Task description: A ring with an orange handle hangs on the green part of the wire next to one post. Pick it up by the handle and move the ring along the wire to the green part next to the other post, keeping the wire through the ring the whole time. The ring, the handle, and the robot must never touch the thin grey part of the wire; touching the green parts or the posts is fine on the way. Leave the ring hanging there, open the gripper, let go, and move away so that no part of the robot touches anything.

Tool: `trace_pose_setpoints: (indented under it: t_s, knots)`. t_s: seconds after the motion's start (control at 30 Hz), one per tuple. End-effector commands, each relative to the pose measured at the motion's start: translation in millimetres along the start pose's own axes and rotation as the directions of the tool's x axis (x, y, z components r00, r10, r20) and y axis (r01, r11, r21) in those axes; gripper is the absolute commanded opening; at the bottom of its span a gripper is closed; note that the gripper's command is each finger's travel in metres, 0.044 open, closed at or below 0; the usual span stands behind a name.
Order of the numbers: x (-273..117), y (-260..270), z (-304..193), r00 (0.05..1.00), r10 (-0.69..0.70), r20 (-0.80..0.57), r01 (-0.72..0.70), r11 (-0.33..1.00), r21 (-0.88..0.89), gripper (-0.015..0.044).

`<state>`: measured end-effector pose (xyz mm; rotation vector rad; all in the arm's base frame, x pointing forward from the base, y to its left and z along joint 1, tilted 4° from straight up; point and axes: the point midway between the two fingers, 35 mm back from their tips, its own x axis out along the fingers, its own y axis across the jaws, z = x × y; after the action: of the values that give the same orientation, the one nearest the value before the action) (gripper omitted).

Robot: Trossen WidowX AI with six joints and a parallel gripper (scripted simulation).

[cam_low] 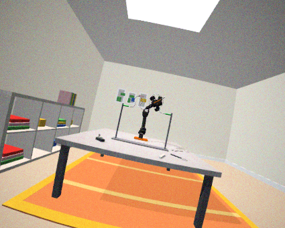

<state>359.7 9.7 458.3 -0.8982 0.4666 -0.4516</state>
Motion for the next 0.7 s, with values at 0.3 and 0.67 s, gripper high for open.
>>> trace_pose_setpoints:
  t_s: [0.3, 0.67]
  knots:
    - [-0.5, -6.9, -1.1, 0.998, -0.067, 0.021, 0.069, 0.988, -0.141, -0.015]
    - [-0.3, -11.7, 0.0, 0.992, -0.116, 0.046, 0.123, 0.959, -0.254, -0.015]
